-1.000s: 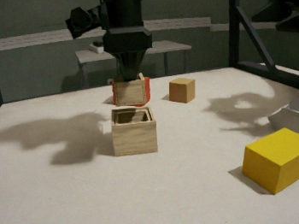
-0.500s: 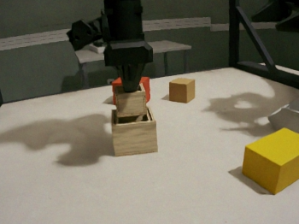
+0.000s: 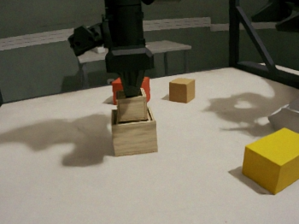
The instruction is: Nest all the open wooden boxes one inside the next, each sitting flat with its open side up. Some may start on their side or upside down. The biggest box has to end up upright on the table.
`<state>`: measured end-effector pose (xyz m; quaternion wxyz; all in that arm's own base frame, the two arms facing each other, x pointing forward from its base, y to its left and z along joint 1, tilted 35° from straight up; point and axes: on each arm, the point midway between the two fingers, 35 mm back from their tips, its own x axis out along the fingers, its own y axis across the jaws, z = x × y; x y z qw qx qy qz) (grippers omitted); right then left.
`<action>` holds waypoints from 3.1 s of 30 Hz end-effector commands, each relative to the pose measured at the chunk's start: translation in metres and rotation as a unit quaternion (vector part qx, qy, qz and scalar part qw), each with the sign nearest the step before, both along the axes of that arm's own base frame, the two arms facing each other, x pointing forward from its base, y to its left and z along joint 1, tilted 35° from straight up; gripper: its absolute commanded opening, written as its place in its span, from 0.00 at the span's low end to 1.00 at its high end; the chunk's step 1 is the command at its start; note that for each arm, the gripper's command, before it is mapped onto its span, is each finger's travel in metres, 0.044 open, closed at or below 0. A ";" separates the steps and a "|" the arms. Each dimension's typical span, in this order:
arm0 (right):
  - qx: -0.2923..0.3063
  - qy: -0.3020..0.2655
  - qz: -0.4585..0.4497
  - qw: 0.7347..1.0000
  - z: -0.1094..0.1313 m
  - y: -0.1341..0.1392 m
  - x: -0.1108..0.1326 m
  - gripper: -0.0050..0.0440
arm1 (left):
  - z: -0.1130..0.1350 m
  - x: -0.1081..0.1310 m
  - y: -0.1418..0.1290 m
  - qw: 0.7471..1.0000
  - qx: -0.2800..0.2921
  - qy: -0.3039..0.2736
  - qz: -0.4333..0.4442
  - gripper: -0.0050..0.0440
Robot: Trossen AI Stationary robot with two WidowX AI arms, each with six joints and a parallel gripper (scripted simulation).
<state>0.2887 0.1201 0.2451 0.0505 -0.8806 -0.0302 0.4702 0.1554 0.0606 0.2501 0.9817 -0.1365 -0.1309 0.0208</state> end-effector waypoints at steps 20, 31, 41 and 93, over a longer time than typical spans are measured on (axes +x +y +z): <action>0.002 -0.004 0.000 1.000 -0.011 0.001 0.010 0.50 | -0.001 0.000 0.000 1.000 -0.001 0.001 -0.001 0.92; 0.002 -0.004 0.001 1.000 -0.021 0.003 0.018 0.50 | -0.001 0.000 0.000 1.000 -0.001 0.001 -0.001 0.92; 0.002 -0.004 0.000 1.000 -0.031 0.004 0.025 0.50 | -0.001 0.000 0.000 1.000 -0.001 0.001 -0.001 0.92; 0.007 -0.015 0.000 1.000 -0.028 0.004 0.026 0.22 | -0.001 0.000 0.000 1.000 -0.001 0.001 -0.001 0.92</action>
